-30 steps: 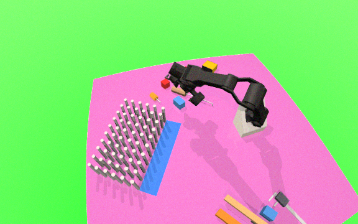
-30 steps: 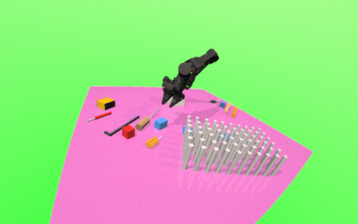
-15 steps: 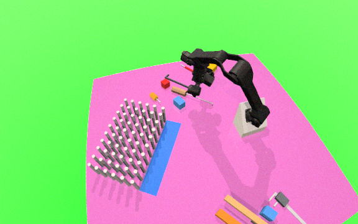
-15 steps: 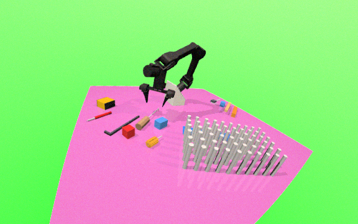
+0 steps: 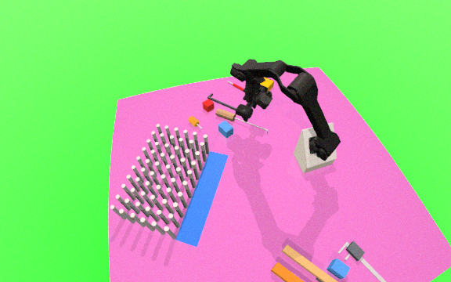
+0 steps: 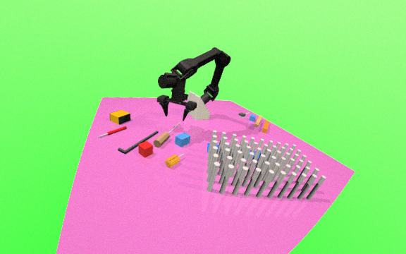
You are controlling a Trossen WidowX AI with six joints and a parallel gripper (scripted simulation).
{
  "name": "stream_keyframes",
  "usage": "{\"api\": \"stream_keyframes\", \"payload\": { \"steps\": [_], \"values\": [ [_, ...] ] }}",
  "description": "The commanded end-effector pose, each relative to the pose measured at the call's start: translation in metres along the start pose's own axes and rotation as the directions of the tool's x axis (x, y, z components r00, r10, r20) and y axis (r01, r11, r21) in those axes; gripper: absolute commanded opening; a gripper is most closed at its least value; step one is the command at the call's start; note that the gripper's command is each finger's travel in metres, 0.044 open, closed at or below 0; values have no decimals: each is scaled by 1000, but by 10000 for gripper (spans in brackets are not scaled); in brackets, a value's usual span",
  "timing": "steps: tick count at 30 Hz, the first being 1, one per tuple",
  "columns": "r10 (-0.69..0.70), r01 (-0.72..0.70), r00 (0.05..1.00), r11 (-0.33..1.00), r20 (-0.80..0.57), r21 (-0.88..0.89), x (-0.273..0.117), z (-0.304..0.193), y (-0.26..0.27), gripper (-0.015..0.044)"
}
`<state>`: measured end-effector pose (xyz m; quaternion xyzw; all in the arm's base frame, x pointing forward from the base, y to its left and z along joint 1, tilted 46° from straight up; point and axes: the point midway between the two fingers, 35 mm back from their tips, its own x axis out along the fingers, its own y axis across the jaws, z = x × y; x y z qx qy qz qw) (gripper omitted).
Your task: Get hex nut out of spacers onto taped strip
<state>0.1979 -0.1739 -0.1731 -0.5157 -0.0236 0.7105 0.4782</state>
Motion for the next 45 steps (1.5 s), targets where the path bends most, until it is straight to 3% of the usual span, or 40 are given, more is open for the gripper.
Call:
{"api": "stream_keyframes", "payload": {
  "steps": [1,5,11,23,45],
  "values": [
    [-4,4,1000,1000,5,11,1,2,0,440],
    [-4,4,1000,1000,5,11,1,2,0,440],
    [-4,4,1000,1000,5,11,1,2,0,282],
    [-4,4,1000,1000,5,11,2,2,0,280],
    [-4,4,1000,1000,4,10,37,1,1,280]
  ]
}}
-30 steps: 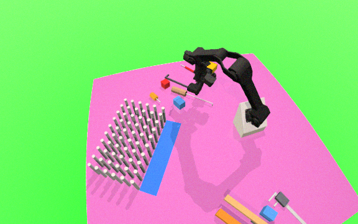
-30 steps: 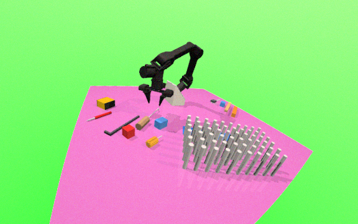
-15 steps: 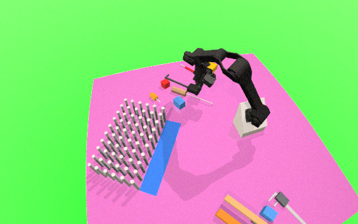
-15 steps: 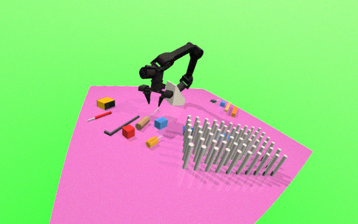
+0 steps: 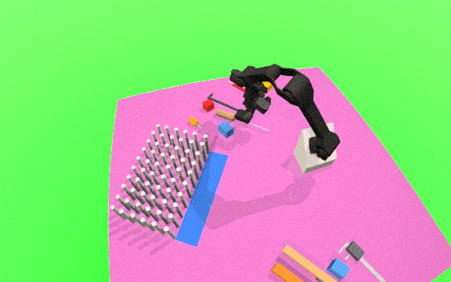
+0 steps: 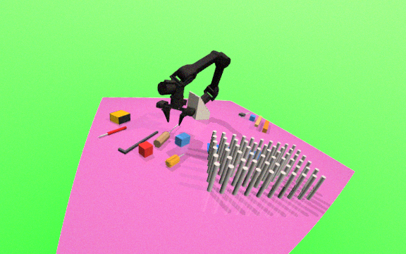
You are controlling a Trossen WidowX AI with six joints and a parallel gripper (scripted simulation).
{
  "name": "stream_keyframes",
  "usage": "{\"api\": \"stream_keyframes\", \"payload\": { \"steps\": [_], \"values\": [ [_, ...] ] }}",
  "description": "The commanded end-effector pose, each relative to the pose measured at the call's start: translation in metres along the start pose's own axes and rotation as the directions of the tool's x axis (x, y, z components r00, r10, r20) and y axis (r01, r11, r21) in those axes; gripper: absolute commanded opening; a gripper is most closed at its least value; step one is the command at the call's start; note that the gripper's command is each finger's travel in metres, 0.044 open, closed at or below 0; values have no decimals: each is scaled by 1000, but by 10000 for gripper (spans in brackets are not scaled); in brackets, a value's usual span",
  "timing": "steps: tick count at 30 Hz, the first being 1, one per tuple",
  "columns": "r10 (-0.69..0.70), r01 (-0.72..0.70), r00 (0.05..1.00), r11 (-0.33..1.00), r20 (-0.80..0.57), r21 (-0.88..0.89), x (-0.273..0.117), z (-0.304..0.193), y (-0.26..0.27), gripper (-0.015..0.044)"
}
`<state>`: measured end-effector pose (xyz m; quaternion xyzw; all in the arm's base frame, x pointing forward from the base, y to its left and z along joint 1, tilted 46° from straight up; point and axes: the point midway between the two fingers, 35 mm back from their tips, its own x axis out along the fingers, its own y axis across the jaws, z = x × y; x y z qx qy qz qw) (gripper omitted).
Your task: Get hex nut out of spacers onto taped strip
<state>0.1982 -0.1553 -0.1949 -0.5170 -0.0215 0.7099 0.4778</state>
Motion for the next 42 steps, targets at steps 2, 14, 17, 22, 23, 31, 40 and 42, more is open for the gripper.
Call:
{"api": "stream_keyframes", "payload": {
  "steps": [2,14,17,22,23,31,40,42],
  "values": [
    [-7,7,1000,1000,9,9,12,3,0,280],
    [-7,7,1000,1000,9,9,31,4,0,280],
    [-8,8,1000,1000,9,9,36,5,-1,280],
    [-8,8,1000,1000,10,9,43,5,-1,280],
    [-8,8,1000,1000,10,9,43,5,-1,280],
    [-8,8,1000,1000,10,9,43,5,-1,70],
    [-8,8,1000,1000,10,9,43,5,-1,0],
    [-8,7,1000,1000,9,8,37,5,-1,0]
  ]
}}
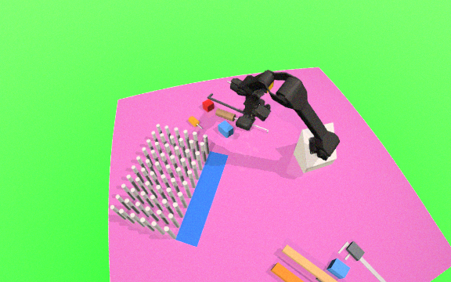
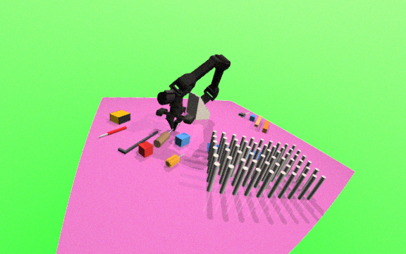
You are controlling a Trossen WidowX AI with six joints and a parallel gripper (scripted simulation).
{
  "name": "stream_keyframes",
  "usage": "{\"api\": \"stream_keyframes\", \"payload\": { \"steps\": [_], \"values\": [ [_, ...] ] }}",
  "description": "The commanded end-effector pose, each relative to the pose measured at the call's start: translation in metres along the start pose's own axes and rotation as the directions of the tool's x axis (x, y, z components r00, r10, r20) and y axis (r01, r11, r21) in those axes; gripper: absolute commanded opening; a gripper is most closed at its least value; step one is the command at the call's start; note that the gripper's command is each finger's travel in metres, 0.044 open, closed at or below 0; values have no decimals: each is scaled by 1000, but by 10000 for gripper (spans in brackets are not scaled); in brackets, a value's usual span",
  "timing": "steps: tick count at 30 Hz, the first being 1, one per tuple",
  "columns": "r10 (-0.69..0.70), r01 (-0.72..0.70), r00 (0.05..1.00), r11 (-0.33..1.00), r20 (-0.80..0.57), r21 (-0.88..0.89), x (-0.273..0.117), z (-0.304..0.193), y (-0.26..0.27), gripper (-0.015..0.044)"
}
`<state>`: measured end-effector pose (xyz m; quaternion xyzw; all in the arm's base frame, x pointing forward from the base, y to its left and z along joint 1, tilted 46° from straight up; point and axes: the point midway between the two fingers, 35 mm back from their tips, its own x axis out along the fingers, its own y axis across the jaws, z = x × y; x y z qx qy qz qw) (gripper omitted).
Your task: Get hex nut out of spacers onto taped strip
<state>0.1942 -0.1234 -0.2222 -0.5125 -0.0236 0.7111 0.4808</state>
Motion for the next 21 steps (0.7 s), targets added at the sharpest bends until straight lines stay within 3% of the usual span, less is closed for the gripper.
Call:
{"api": "stream_keyframes", "payload": {
  "steps": [1,7,13,21],
  "values": [
    [-1,1,1000,1000,0,3,-11,-1,0,0],
    [2,-2,1000,1000,0,1,-59,0,1,0],
    [3,-3,1000,1000,-1,-14,-61,3,3,0],
    [5,-6,1000,981,-5,-194,-61,37,26,0]
  ]
}}
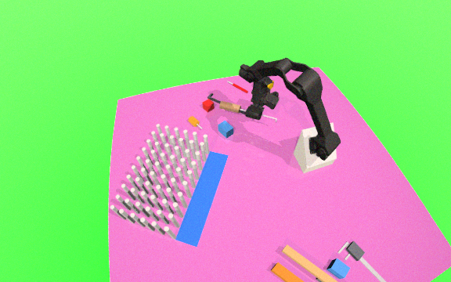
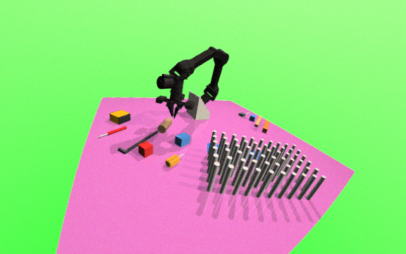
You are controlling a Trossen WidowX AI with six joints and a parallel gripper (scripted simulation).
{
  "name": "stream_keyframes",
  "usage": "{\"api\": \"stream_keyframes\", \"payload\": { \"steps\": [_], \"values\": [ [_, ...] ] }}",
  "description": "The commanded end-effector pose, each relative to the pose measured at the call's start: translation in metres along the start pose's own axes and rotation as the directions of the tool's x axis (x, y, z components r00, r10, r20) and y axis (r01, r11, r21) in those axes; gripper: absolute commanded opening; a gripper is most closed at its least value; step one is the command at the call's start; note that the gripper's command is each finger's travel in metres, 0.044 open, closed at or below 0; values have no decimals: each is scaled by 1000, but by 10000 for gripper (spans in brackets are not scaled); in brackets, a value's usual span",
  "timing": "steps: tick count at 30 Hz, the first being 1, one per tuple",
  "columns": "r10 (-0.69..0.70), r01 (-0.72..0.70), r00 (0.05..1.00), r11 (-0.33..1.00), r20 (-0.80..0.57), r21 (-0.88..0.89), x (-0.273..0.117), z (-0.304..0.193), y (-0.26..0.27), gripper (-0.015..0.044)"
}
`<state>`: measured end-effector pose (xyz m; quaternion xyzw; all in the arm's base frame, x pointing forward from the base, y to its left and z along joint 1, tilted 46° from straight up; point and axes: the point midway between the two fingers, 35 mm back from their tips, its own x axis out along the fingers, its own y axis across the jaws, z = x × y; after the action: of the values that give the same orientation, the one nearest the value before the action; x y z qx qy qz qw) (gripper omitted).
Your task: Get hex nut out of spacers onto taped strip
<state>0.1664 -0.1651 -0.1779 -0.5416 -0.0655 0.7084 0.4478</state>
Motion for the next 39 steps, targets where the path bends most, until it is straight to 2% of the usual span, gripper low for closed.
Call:
{"api": "stream_keyframes", "payload": {
  "steps": [1,14,24,39],
  "values": [
    [3,-3,1000,995,-3,-97,-1,21,9,0],
    [-3,3,1000,927,0,-376,6,83,23,0],
    [-4,3,1000,926,0,-379,9,83,23,0],
    [-2,1,1000,926,-2,-377,33,81,23,0]
  ]
}}
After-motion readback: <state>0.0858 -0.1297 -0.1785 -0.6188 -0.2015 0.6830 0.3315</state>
